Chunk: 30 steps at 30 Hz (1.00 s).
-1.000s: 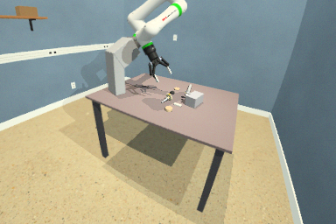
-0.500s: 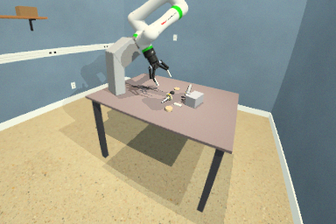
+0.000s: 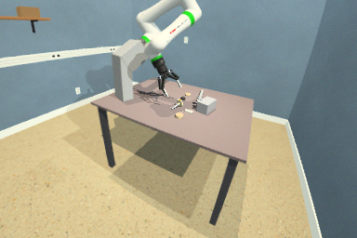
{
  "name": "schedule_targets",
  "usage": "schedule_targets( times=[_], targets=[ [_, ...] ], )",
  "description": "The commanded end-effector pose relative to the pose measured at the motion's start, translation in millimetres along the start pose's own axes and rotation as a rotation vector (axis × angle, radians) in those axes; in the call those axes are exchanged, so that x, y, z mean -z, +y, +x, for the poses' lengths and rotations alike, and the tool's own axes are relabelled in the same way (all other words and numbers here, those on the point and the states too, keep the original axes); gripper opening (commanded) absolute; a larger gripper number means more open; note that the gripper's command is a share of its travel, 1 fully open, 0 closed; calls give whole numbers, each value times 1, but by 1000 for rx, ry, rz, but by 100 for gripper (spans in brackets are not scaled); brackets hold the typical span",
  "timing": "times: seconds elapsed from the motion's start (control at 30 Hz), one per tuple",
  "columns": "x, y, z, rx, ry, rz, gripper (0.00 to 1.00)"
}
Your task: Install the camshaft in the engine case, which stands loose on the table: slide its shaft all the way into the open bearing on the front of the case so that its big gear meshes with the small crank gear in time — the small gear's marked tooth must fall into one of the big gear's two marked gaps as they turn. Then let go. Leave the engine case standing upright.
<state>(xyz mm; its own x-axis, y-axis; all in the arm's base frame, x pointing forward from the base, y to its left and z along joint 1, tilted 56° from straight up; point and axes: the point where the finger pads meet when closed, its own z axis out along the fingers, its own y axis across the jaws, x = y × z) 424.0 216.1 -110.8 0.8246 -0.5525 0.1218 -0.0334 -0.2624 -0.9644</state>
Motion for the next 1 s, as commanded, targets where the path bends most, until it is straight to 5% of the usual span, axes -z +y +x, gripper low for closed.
schedule_targets(
  times=[0.0, 0.23, 0.27, 0.97],
  targets=[
    [-3, 1, -1, 1, 1, 0, 100],
    [-4, 2, -2, 1, 1, 0, 100],
    [-4, 2, -2, 1, 1, 0, 29],
    [-4, 2, -2, 1, 1, 0, 29]
  ],
)
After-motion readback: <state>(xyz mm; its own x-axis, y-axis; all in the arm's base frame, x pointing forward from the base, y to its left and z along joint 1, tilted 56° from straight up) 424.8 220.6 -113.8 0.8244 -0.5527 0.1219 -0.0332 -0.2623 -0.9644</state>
